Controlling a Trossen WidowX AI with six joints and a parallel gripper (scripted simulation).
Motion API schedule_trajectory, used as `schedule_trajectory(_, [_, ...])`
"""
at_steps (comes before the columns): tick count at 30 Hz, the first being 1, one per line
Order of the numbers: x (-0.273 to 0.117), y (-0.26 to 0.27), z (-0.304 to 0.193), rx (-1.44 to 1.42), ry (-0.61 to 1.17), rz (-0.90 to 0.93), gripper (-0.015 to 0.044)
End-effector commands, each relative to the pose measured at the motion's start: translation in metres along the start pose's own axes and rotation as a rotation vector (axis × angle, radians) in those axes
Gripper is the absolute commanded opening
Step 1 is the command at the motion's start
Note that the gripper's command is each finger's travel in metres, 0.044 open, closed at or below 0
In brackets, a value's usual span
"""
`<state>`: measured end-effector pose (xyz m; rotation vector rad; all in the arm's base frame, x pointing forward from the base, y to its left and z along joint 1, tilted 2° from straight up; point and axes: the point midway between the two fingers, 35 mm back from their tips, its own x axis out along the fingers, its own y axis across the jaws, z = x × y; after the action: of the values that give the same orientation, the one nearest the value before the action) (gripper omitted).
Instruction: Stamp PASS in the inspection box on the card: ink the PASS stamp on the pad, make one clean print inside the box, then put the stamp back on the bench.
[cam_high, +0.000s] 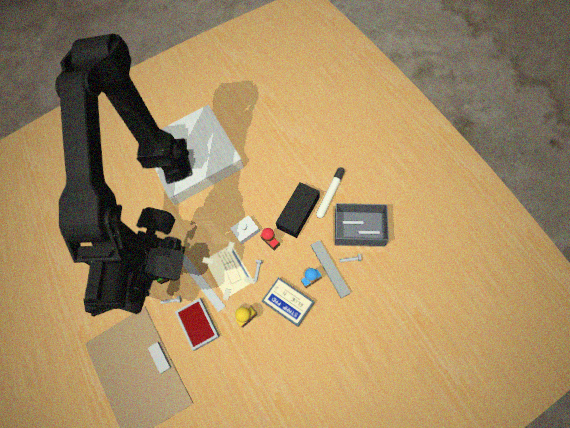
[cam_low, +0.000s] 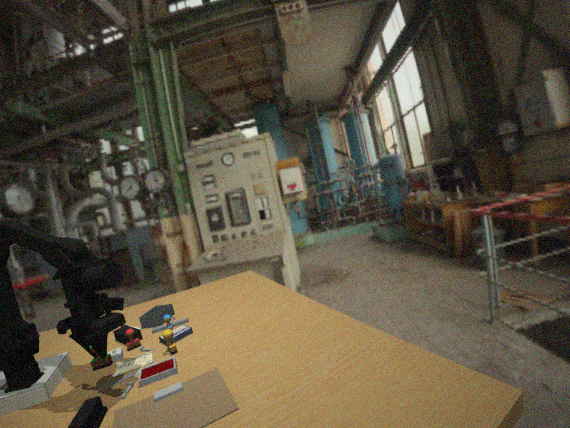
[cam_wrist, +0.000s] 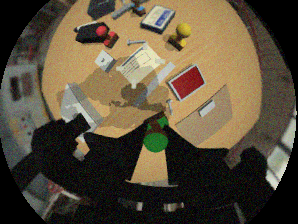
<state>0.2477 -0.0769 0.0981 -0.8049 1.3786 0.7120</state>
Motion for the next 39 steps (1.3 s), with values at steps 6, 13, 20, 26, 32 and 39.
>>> schedule_trajectory(6, [0.014, 0.0, -0.001, -0.003, -0.004, 0.007, 0.0])
schedule_trajectory(13, [0.026, 0.0, -0.001, -0.003, -0.004, 0.007, 0.0])
schedule_trajectory(20, [0.037, 0.0, -0.001, -0.003, -0.004, 0.007, 0.0])
schedule_trajectory(26, [0.047, 0.001, -0.001, -0.003, -0.004, 0.007, 0.0])
schedule_trajectory(32, [0.057, 0.002, -0.001, -0.003, -0.004, 0.007, 0.0])
schedule_trajectory(39, [0.068, 0.003, -0.001, -0.003, -0.003, 0.007, 0.0])
